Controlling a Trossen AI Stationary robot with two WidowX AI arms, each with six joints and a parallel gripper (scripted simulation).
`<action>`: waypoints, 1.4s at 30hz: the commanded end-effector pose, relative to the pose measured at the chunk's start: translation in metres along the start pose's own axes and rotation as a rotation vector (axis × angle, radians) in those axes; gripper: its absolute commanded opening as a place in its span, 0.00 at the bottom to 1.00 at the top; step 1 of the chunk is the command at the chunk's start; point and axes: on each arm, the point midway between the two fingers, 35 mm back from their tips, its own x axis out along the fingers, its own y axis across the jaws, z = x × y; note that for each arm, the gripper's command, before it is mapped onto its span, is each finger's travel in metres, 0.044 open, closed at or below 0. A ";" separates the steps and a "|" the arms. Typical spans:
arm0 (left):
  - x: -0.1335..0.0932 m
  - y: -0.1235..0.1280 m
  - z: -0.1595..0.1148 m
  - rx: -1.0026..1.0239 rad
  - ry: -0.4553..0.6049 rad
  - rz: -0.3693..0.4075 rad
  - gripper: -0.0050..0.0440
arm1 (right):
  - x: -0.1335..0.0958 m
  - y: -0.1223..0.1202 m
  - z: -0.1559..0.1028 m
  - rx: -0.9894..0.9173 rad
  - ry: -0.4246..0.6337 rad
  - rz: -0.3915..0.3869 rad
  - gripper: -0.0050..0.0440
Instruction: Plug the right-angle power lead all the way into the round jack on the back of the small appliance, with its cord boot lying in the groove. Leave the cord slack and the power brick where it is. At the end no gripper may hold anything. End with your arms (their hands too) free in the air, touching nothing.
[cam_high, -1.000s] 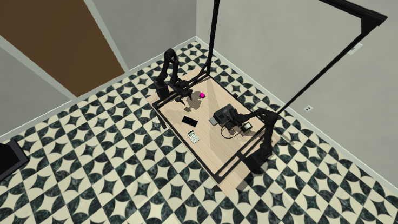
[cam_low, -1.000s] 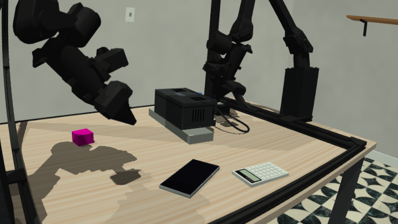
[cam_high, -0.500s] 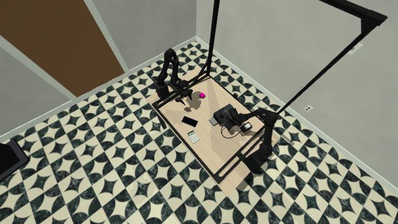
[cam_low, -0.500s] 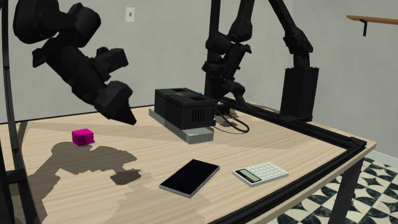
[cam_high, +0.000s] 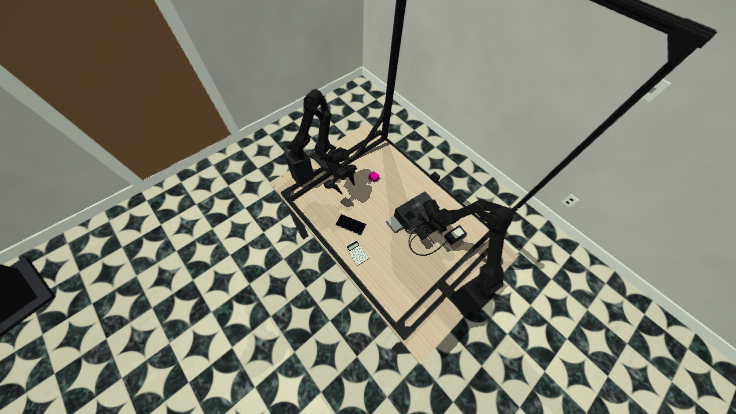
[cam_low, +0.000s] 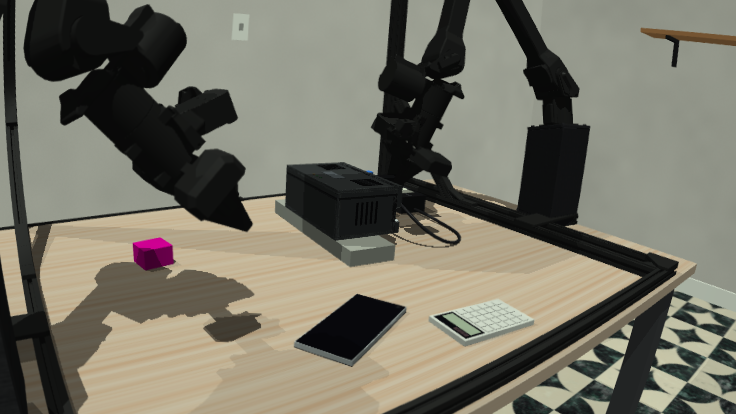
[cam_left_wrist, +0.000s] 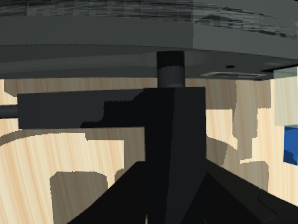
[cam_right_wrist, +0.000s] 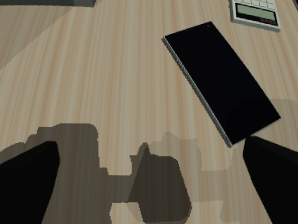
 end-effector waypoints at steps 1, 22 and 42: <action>0.001 0.000 0.001 0.004 0.002 -0.004 0.10 | 0.000 0.000 0.000 -0.004 -0.002 -0.002 0.92; 0.002 0.000 0.006 0.004 0.002 -0.005 0.10 | 0.000 0.000 0.000 -0.004 -0.002 -0.002 0.92; 0.004 0.000 0.012 0.003 0.002 -0.006 0.10 | 0.000 0.000 0.000 -0.004 -0.002 -0.002 0.92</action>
